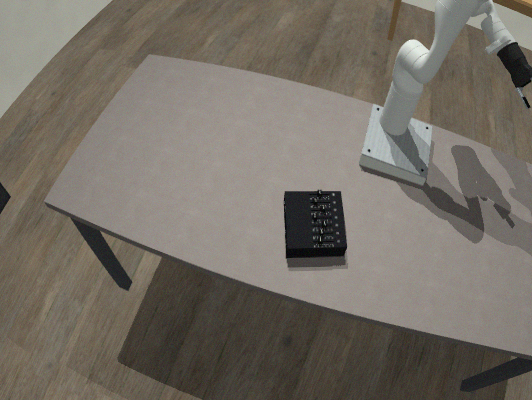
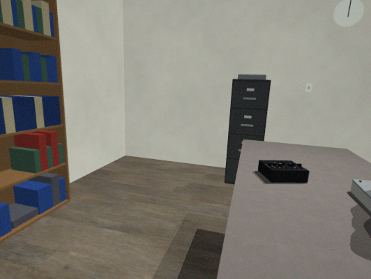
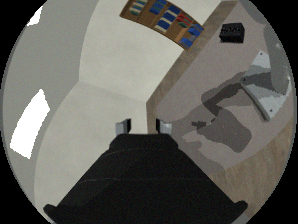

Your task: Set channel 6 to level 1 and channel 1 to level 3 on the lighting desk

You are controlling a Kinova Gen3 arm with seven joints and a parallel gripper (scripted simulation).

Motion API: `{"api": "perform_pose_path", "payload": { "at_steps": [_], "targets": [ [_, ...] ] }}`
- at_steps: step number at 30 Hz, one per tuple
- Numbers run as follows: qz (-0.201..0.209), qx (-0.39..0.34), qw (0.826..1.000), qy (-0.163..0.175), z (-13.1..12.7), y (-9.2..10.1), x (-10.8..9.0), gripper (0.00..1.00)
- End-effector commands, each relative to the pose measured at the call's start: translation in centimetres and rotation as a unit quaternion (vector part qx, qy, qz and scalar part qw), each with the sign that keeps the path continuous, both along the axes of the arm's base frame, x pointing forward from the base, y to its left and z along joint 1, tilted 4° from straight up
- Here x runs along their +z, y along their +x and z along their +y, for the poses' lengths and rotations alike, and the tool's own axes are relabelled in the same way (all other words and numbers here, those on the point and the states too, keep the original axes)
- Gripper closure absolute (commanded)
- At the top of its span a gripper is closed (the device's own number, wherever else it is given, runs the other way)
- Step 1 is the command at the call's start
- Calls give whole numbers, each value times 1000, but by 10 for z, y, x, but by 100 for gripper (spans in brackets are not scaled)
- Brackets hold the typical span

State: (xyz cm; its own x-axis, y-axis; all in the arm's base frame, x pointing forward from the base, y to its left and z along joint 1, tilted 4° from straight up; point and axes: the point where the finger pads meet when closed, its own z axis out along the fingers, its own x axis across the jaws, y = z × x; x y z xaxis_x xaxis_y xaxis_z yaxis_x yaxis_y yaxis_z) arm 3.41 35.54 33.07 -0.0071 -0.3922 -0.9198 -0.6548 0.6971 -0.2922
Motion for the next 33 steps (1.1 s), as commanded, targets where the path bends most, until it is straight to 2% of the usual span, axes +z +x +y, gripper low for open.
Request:
{"api": "perform_pose_path", "payload": {
  "at_steps": [1, 16, 23, 31, 33],
  "targets": [
    [0, 0, 1000, 1, 0, 0, 0, 0],
    [28, 4, 1000, 3, -10, -14, -4, 0],
    [79, 13, 997, 5, -29, -39, -13, 0],
    [171, 29, 985, -2, -74, -84, -27, 0],
    [171, 29, 985, -2, -74, -84, -27, 0]
  ]
}}
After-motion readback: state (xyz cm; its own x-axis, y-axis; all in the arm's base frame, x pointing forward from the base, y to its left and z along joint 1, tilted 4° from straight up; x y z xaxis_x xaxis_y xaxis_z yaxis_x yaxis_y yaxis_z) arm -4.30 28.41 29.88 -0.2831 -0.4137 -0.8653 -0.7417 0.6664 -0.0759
